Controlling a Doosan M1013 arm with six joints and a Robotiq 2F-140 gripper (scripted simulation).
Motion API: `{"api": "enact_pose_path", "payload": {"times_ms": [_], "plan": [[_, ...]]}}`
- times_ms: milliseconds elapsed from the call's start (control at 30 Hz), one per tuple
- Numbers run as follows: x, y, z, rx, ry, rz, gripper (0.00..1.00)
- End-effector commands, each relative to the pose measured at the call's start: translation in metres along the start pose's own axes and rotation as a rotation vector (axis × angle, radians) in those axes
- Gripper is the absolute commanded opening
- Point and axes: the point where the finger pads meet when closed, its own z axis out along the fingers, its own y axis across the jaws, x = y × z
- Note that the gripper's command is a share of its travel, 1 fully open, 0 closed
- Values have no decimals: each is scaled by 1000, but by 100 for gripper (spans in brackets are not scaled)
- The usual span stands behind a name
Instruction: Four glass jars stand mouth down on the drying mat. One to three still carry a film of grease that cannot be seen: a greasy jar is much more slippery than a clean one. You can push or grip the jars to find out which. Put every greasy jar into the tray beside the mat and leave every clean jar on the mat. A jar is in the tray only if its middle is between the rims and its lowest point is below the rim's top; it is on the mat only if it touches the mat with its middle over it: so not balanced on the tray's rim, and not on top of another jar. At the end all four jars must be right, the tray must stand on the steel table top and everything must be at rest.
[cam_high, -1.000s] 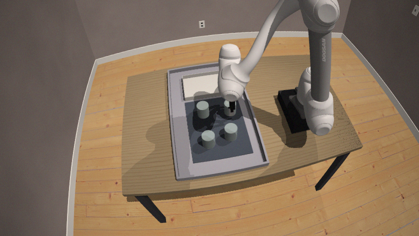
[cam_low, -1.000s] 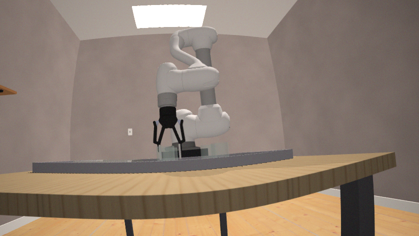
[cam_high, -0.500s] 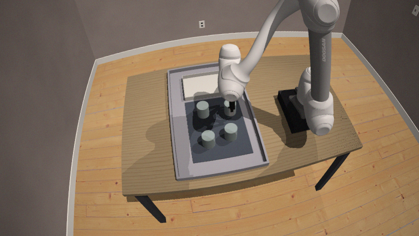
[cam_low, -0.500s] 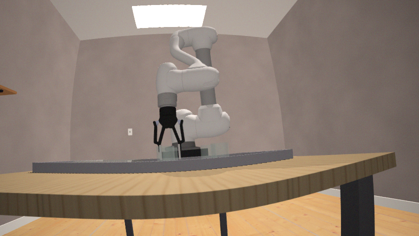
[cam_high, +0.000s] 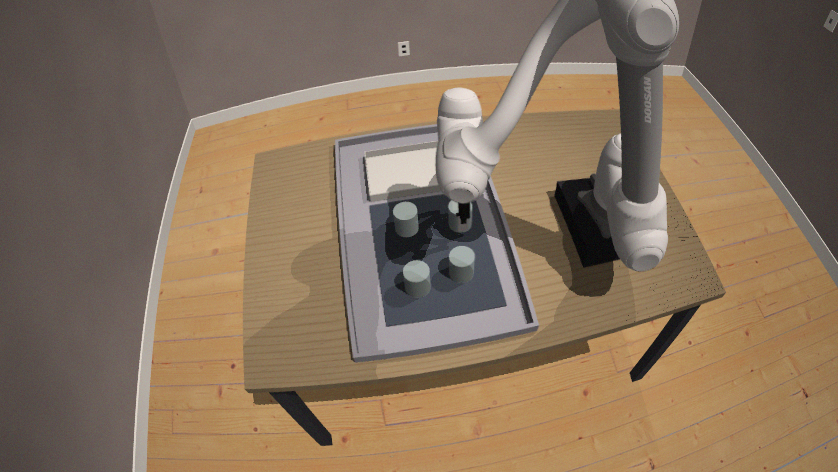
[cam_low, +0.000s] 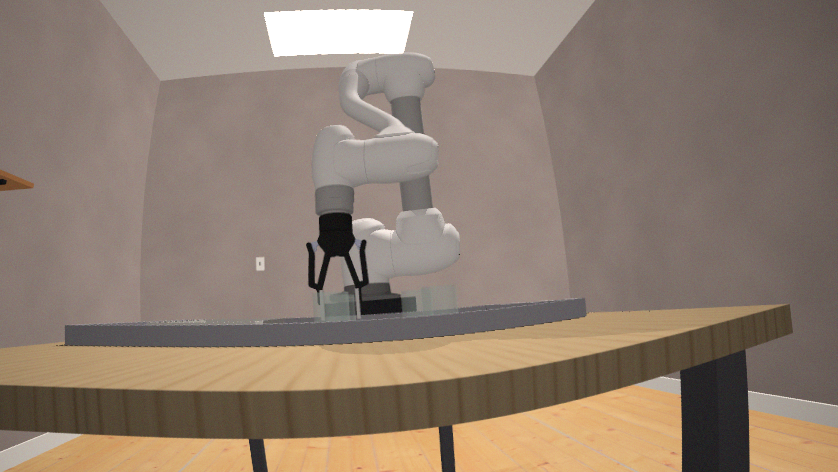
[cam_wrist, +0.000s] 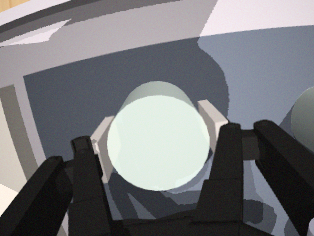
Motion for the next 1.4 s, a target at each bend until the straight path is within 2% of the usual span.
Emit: {"api": "enact_pose_path", "payload": {"times_ms": [0,1367], "plan": [[2,-2,2,5,2,-8,47],[2,-2,2,5,2,-8,41]]}}
